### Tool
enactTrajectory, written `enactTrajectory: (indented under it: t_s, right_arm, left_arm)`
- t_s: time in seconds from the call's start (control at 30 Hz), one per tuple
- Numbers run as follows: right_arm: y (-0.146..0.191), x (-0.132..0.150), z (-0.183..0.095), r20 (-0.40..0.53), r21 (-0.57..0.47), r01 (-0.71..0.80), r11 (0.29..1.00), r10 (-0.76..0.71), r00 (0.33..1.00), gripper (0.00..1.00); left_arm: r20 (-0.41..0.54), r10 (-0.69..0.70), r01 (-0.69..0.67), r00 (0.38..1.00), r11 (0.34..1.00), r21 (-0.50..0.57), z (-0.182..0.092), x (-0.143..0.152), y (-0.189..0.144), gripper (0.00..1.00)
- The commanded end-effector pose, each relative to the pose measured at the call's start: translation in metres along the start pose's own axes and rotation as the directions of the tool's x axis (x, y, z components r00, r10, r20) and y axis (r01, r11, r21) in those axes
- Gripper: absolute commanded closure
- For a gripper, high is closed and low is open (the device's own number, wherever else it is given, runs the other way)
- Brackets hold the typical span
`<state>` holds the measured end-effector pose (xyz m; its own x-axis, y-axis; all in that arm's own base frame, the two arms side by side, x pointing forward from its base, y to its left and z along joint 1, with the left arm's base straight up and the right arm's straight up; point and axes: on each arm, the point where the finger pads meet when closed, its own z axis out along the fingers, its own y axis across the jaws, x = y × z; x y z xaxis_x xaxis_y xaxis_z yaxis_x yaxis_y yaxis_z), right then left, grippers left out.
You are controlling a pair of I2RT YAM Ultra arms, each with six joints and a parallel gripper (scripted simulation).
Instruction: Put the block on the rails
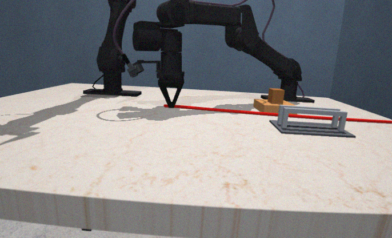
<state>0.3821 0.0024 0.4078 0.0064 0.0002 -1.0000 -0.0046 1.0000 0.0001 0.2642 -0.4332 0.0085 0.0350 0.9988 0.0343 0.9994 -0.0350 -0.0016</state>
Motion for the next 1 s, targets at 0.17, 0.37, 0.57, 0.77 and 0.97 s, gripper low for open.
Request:
enactTrajectory:
  t_s: [0.17,0.37,0.57,0.77,0.97]
  right_arm:
    - [-0.008,-0.039,-0.011,0.084,0.026,0.008,1.0,-0.01,0.996,0.0]
    - [-0.008,-0.039,-0.011,0.084,0.026,0.008,1.0,-0.01,0.996,0.0]
    - [-0.008,-0.039,-0.011,0.084,0.026,0.008,1.0,-0.01,0.996,0.0]
    - [-0.008,-0.039,-0.011,0.084,0.026,0.008,1.0,-0.01,0.996,0.0]
    - [-0.008,-0.039,-0.011,0.084,0.026,0.008,1.0,-0.01,0.996,0.0]
  left_arm:
    - [0.005,0.016,-0.016,1.0,0.999,0.048,0.013,-0.013,-0.02,0.91]
    - [0.012,0.016,-0.017,1.0,0.999,0.047,0.012,-0.015,-0.021,0.91]
    - [0.016,0.018,-0.018,1.0,0.999,0.046,0.012,-0.017,-0.022,0.91]
    - [-0.003,0.032,-0.031,0.999,0.998,0.056,0.014,-0.012,-0.025,0.0]
    - [-0.005,0.008,-0.008,1.0,0.998,0.058,0.015,-0.006,-0.015,0.0]
